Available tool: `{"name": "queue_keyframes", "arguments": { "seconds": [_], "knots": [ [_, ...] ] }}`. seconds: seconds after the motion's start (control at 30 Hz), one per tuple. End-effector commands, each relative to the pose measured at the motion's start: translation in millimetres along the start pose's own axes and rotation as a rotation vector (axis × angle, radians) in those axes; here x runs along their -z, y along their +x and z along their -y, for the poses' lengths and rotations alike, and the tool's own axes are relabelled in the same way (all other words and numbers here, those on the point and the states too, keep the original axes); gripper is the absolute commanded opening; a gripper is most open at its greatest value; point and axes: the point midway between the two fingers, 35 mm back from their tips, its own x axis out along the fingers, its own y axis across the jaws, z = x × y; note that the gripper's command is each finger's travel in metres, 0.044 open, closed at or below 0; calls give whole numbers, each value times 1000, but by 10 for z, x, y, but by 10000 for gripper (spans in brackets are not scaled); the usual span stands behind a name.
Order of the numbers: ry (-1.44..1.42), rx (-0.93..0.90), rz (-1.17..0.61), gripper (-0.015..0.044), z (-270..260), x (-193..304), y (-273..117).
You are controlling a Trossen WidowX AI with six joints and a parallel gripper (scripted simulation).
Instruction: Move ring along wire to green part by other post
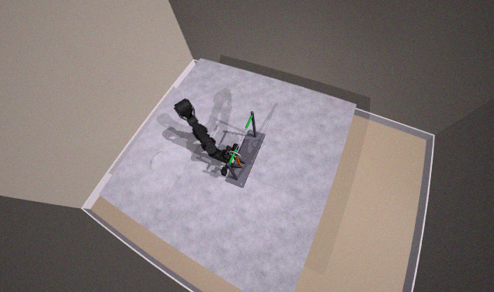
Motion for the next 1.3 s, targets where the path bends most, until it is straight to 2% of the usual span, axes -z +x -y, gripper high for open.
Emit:
{"name": "queue_keyframes", "arguments": {
  "seconds": [0.0,0.07,0.27,0.3,1.27],
  "knots": [
    [0,0,0,29,0,0,0],
    [0,0,0,15,0,0,0],
    [0,0,0,-142,0,0,0],
    [0,0,0,-150,0,0,0],
    [1,-3,1,-150,-19,-209,-34]
  ]
}}
